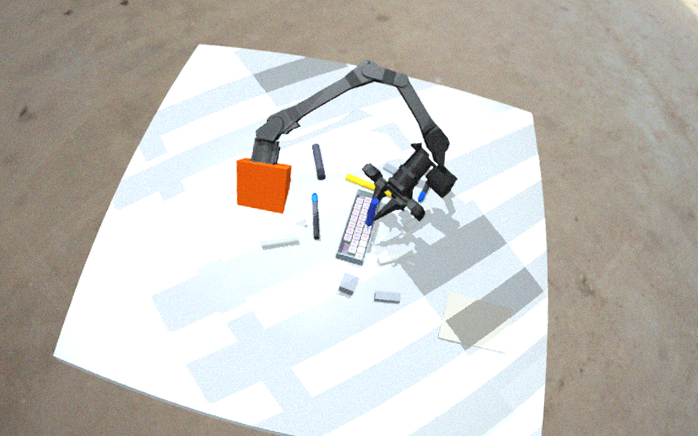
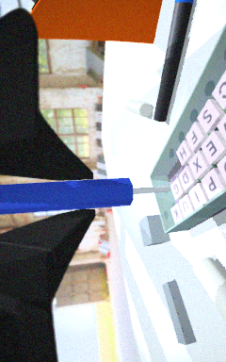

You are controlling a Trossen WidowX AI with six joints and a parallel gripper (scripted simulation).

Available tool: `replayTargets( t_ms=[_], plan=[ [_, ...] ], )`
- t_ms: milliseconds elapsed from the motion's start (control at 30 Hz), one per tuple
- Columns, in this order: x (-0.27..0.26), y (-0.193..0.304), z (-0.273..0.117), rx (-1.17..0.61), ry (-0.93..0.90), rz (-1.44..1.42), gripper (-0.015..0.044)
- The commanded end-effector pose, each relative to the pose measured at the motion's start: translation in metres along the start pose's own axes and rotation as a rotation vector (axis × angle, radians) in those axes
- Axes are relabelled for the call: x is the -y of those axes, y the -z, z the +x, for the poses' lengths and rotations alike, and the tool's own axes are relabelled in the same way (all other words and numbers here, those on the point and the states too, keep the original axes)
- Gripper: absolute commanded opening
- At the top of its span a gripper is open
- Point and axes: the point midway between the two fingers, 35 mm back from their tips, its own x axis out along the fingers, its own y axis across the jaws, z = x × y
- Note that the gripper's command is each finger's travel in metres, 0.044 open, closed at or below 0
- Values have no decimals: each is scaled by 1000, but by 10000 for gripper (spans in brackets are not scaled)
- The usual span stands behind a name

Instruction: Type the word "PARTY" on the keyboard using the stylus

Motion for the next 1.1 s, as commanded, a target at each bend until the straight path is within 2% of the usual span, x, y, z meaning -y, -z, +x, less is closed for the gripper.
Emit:
replayTargets(
  t_ms=[0,267,867,967,1067],
  plan=[
    [-6,-3,-5,-1,0,-2,0],
    [-46,-16,-35,-6,-5,-15,0],
    [-48,-34,-25,-6,-6,-16,0],
    [-47,-35,-23,-5,-6,-16,79],
    [-47,-36,-22,-5,-6,-16,81]
  ],
)
